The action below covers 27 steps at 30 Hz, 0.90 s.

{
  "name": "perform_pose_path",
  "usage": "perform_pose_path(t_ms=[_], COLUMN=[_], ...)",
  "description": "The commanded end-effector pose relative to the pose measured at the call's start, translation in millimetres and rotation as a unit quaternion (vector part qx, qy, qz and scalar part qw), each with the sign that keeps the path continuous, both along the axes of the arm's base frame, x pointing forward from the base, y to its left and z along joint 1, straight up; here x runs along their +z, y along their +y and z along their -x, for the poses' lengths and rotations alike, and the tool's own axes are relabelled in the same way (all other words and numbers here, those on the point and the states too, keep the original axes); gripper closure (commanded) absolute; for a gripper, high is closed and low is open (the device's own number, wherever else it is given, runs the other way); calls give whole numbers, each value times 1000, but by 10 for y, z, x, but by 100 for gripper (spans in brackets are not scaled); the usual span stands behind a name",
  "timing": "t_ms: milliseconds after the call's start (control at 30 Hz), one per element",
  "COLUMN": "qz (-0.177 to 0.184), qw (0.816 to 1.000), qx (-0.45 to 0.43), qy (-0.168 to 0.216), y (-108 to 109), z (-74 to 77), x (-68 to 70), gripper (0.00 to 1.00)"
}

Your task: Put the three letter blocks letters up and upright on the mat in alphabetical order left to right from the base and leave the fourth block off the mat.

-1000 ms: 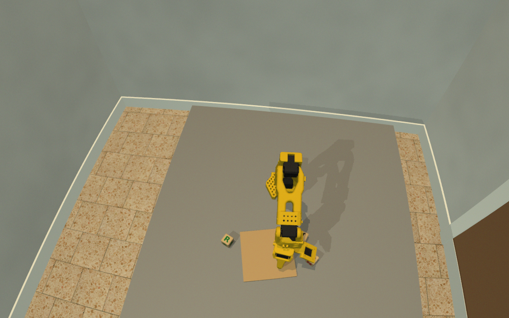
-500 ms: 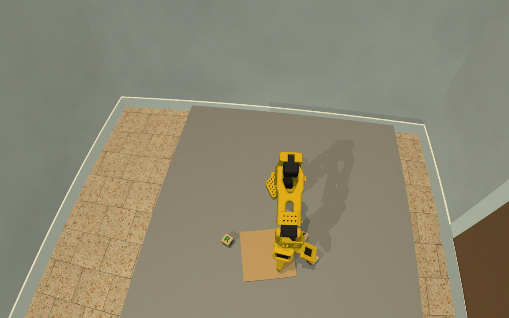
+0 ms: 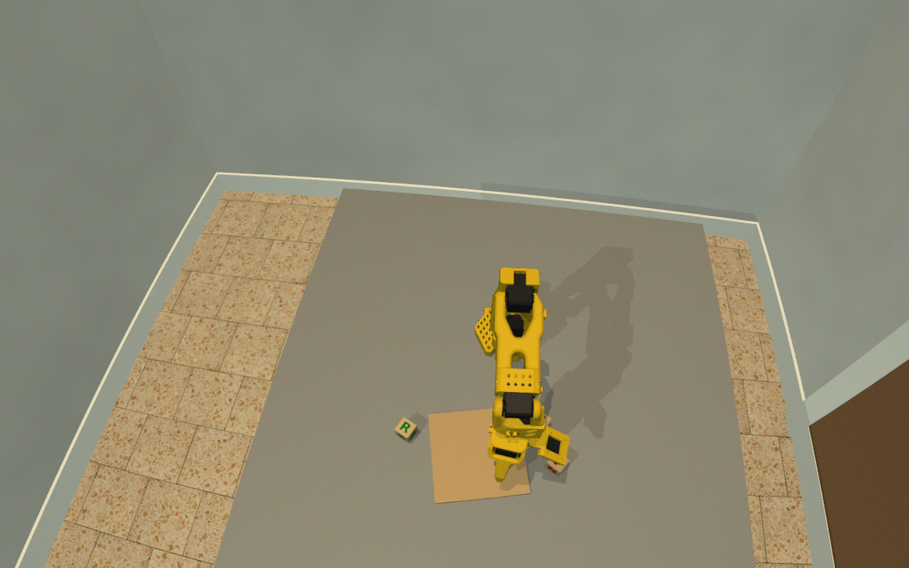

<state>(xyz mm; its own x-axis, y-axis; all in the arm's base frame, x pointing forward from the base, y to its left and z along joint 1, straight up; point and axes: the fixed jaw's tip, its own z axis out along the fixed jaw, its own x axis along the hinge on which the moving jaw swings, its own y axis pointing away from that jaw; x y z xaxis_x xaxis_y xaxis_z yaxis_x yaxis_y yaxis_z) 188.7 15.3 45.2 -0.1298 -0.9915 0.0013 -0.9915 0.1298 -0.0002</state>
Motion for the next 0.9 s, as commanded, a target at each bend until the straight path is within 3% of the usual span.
perform_pose_path(t_ms=[0, 267, 867], qz=[-3, -3, -3], qw=[1000, 1000, 1000], qx=[0, 0, 0], qy=[-31, -31, -31], y=[3, 0, 0], z=[-71, -36, -33], x=[227, 408, 419], gripper=[67, 67, 67])
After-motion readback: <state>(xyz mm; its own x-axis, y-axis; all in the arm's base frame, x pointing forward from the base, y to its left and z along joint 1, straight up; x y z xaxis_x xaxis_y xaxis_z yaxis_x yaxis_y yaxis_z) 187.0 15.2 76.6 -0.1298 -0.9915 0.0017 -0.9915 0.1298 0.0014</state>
